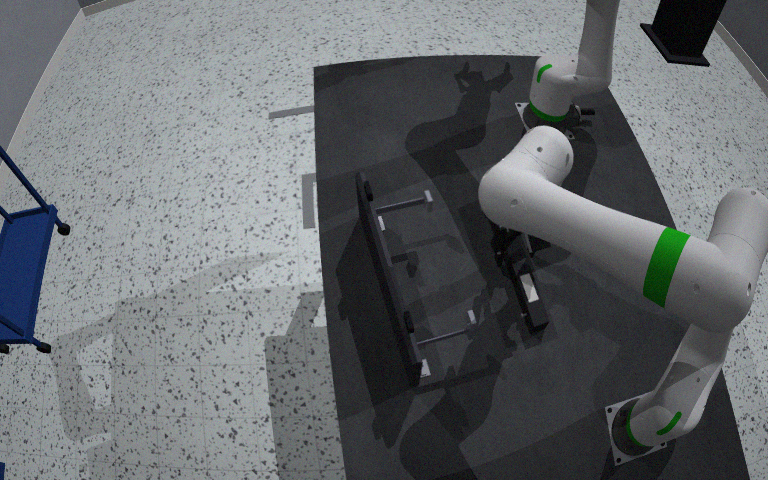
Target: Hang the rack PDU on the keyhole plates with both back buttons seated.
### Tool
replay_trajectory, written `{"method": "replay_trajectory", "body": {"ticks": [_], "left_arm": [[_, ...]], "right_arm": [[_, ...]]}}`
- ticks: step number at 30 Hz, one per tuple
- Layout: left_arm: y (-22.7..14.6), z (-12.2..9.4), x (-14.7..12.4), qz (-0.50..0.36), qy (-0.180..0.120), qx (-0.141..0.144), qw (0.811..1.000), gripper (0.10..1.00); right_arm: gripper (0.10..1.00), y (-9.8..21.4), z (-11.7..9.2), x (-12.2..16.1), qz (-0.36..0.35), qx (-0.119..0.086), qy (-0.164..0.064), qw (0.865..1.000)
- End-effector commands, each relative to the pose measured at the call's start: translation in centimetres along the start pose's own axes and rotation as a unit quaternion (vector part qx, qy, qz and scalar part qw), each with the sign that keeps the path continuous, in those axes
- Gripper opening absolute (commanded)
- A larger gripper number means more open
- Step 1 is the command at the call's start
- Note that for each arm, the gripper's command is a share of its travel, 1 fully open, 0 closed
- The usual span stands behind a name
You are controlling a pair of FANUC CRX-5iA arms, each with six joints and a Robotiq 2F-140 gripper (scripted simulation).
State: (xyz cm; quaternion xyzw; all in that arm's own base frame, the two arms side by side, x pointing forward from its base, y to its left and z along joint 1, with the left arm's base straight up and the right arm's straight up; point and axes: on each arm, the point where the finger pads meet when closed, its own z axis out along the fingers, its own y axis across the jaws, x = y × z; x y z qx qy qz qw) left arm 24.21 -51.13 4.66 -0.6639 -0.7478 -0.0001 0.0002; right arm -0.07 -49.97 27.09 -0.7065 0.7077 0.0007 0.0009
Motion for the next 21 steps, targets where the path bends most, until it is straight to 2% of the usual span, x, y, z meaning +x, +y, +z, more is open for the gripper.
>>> {"method": "replay_trajectory", "body": {"ticks": [1, 7, 8, 21], "left_arm": [[0.02, -0.12, -0.08, 0.0, -0.001, 0.0, 1.0, 0.598], [0.02, -0.12, -0.08, 0.0, -0.001, 0.0, 1.0, 0.598], [0.02, -0.12, -0.08, 0.0, -0.001, 0.0, 1.0, 0.099], [0.02, -0.12, -0.08, 0.0, -0.001, 0.0, 1.0, 0.099]], "right_arm": [[1.0, 0.02, -0.11, 0.03, 0.0, 0.0, 0.001, 1.0], [1.0, 0.02, -0.11, 0.03, 0.0, 0.0, 0.001, 1.0], [1.0, 0.02, -0.11, 0.03, 0.0, 0.0, 0.001, 1.0], [1.0, 0.02, -0.11, 0.03, 0.0, 0.0, 0.001, 1.0]]}}
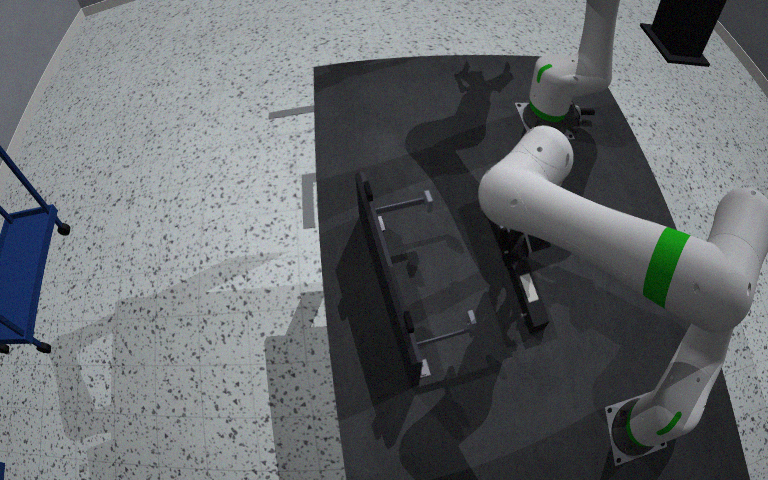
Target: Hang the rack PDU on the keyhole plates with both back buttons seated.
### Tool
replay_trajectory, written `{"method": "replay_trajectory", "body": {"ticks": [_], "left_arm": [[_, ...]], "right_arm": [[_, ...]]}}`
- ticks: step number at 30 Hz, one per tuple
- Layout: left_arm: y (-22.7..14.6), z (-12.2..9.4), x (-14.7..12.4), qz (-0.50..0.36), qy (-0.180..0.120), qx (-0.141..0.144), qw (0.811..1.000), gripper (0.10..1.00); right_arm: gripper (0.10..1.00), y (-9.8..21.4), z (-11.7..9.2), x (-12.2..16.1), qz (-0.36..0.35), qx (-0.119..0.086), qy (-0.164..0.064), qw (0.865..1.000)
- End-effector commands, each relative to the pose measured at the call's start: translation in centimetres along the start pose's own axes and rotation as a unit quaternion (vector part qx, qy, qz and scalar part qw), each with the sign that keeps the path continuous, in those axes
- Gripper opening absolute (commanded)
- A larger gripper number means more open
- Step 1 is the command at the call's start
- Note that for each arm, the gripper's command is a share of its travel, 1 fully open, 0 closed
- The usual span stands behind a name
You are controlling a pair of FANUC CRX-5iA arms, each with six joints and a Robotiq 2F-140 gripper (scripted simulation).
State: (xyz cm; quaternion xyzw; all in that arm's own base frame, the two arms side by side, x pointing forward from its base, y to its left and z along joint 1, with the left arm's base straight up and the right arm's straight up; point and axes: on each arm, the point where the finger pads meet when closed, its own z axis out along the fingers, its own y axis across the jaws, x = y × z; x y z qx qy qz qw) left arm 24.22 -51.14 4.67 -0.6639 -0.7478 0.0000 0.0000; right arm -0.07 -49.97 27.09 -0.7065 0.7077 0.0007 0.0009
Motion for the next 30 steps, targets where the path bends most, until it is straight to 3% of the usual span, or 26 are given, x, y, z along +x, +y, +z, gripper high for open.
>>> {"method": "replay_trajectory", "body": {"ticks": [1, 30], "left_arm": [[0.01, -0.11, -0.06, 0.0, -0.001, 0.0, 1.0, 0.099], [0.01, -0.78, -0.06, 0.0, -0.001, 0.0, 1.0, 0.099]], "right_arm": [[1.0, 0.02, -0.11, 0.03, 0.0, 0.0, 0.001, 1.0], [1.0, 0.02, -0.11, 0.03, 0.0, 0.0, 0.001, 1.0]]}}
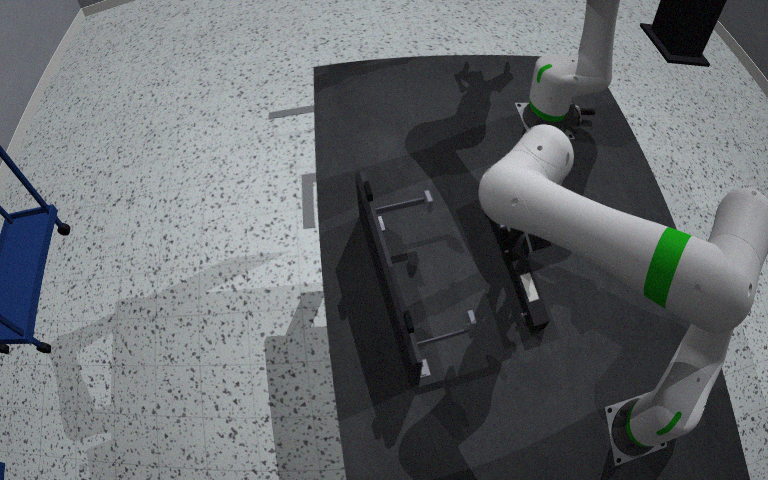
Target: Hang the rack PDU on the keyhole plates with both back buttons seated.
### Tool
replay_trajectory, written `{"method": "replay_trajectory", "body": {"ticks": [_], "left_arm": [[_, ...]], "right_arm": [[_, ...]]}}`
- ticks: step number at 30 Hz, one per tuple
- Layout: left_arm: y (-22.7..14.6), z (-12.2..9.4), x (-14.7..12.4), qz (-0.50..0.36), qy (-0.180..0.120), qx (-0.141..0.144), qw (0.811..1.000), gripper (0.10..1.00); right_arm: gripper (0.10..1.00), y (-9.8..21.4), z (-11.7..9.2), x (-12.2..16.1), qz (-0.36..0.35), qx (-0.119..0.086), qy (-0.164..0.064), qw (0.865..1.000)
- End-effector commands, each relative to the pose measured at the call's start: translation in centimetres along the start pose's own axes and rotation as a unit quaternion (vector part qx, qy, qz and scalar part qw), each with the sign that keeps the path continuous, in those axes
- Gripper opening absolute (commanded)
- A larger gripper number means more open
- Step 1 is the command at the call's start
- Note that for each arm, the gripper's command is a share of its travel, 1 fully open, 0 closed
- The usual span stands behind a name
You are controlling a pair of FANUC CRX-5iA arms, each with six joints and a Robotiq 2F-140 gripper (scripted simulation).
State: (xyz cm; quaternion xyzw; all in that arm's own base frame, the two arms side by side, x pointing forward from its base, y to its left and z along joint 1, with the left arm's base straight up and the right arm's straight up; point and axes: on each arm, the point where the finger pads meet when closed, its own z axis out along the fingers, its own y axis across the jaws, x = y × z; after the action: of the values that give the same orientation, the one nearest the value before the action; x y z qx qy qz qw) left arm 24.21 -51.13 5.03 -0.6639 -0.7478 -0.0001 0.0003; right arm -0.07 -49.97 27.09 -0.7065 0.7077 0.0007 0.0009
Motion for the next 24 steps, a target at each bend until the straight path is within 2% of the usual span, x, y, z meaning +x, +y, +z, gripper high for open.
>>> {"method": "replay_trajectory", "body": {"ticks": [1, 6, 17, 19, 24], "left_arm": [[0.0, -0.4, -0.1, 0.0, -0.001, 0.0, 1.0, 0.099], [0.0, -1.3, -0.1, 0.0, -0.001, 0.0, 1.0, 0.099], [0.0, -5.1, -0.1, 0.0, -0.001, 0.0, 1.0, 0.099], [0.0, -5.1, -0.1, 0.0, -0.001, 0.0, 1.0, 0.099], [0.0, -6.8, -0.1, 0.0, -0.001, 0.0, 1.0, 0.099]], "right_arm": [[1.0, 0.0, -0.1, 0.0, 0.0, 0.0, 0.001, 1.0], [1.0, 0.0, -0.1, 0.0, 0.0, 0.0, 0.001, 1.0], [1.0, 0.0, -0.1, 0.0, 0.0, 0.0, 0.001, 1.0], [1.0, 0.0, -0.1, 0.0, 0.0, 0.0, 0.001, 1.0], [1.0, 0.0, -0.1, 0.0, 0.0, 0.0, 0.001, 1.0]]}}
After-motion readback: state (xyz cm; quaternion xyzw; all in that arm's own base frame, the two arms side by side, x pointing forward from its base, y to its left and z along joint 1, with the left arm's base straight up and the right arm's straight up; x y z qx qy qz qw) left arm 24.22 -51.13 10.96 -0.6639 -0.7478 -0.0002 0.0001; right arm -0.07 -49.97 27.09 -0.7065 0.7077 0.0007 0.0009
